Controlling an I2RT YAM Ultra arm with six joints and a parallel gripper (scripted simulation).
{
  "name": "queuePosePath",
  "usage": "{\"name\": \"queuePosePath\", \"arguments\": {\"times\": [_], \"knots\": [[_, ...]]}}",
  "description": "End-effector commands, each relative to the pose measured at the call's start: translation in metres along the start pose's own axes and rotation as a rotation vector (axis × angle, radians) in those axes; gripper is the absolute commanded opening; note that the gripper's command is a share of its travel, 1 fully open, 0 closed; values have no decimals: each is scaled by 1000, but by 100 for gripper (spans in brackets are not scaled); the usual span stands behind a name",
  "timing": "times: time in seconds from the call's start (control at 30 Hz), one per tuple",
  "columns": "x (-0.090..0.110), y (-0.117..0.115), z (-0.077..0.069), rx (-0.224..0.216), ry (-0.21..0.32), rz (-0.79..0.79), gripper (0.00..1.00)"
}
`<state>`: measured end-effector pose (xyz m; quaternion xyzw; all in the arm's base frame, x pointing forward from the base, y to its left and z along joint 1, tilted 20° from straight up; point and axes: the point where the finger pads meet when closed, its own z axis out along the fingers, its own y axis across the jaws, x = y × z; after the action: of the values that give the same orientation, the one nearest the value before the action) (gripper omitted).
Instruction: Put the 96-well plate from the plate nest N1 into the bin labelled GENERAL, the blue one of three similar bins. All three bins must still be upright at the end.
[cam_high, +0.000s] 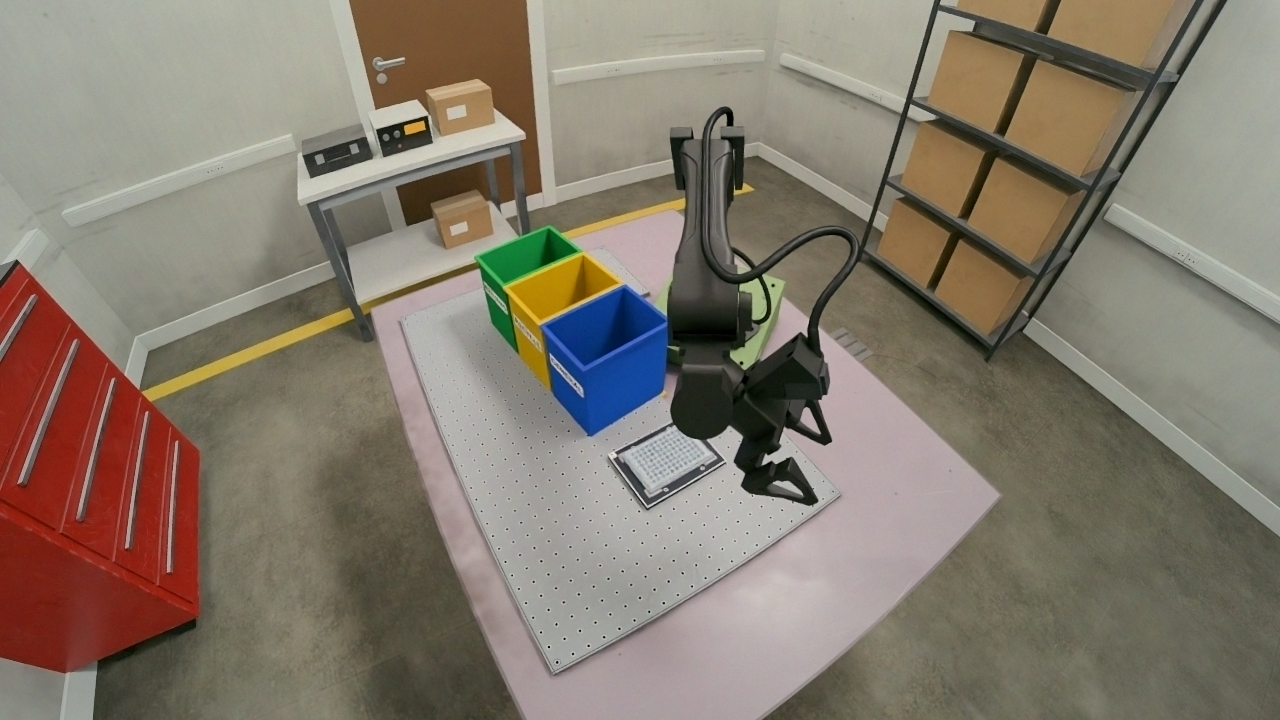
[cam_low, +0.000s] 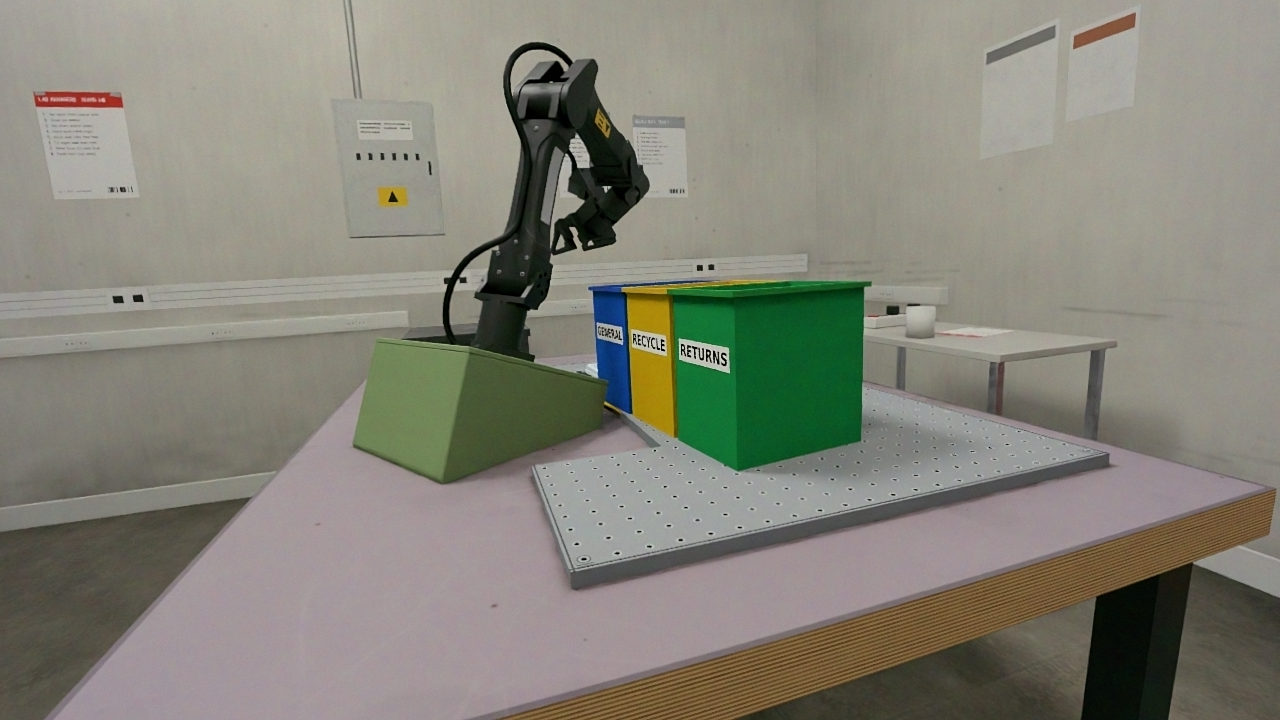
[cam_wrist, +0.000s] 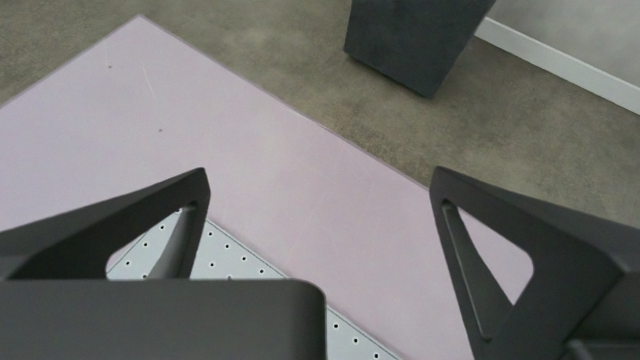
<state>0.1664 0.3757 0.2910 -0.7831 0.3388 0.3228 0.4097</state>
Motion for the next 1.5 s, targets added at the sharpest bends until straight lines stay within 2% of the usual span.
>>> {"name": "queuePosePath", "arguments": {"times": [0.0, 0.53, 0.63, 0.77, 0.97, 1.03, 1.1, 1.17, 1.47], "knots": [[-8, -2, -3, 10, -10, -18, 100], [-8, -2, -3, 10, -10, -18, 100], [8, 3, -15, 27, 46, 97, 100], [12, 3, -24, 62, 90, 200, 100], [11, 3, -30, 92, 152, 358, 100], [17, 4, -36, 112, 179, 422, 100], [17, 4, -36, 112, 179, 422, 100], [25, 5, -44, 138, 208, 488, 100], [36, 13, -55, 208, 310, 748, 100]]}}
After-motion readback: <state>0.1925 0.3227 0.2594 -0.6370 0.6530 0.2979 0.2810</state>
